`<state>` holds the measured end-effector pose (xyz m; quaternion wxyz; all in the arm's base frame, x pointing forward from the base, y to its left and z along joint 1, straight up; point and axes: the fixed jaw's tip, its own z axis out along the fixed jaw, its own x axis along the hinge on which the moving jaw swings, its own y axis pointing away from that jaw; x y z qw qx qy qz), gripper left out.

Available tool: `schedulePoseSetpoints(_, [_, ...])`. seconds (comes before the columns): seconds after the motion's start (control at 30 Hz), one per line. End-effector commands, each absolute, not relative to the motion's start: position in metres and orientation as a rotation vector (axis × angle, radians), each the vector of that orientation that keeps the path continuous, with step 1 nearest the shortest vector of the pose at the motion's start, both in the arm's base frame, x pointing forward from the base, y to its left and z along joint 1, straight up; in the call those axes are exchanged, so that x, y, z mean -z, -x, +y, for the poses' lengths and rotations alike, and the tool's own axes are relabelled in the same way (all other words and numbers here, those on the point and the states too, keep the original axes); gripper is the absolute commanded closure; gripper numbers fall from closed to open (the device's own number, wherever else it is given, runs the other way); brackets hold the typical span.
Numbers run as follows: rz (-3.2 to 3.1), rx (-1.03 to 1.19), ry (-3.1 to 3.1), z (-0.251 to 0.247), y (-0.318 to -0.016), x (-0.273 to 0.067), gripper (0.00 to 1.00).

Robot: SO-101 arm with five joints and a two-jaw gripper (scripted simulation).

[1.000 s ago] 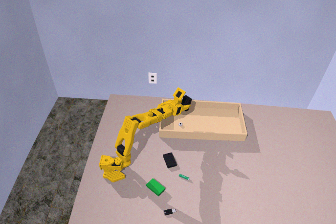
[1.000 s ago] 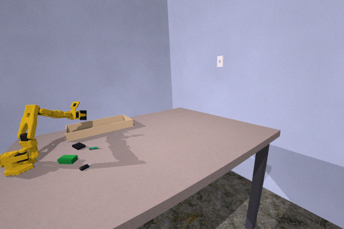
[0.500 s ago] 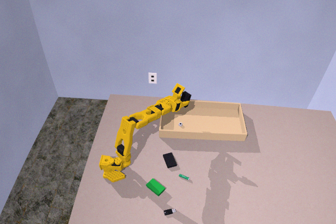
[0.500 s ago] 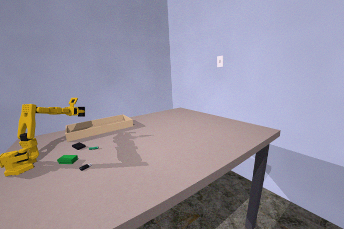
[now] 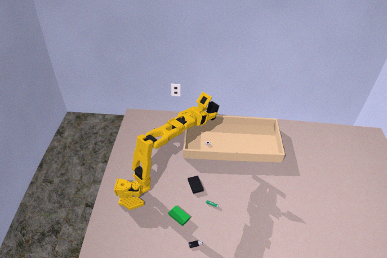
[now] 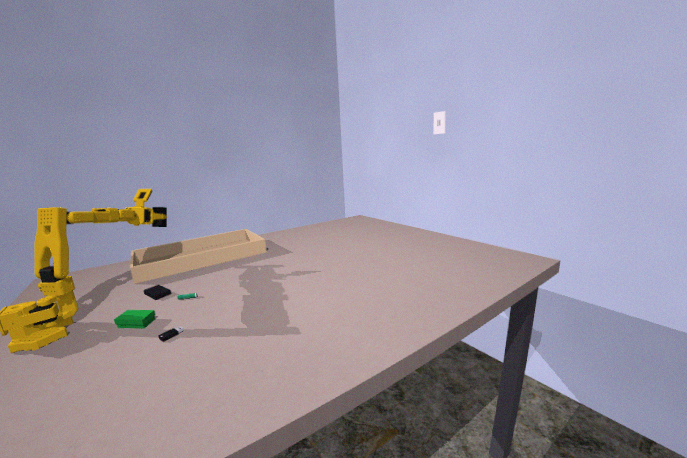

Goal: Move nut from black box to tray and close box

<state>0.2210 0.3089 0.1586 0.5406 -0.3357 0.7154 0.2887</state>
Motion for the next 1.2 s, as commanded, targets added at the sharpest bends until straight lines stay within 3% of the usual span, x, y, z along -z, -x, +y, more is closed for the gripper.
schedulePoseSetpoints(0.0, [1.633,-0.731,0.765,0.307,-0.214,-0.19,0.8])
schedulePoseSetpoints(1.17, [1.636,-0.741,0.763,0.3,-0.206,-0.206,0.8])
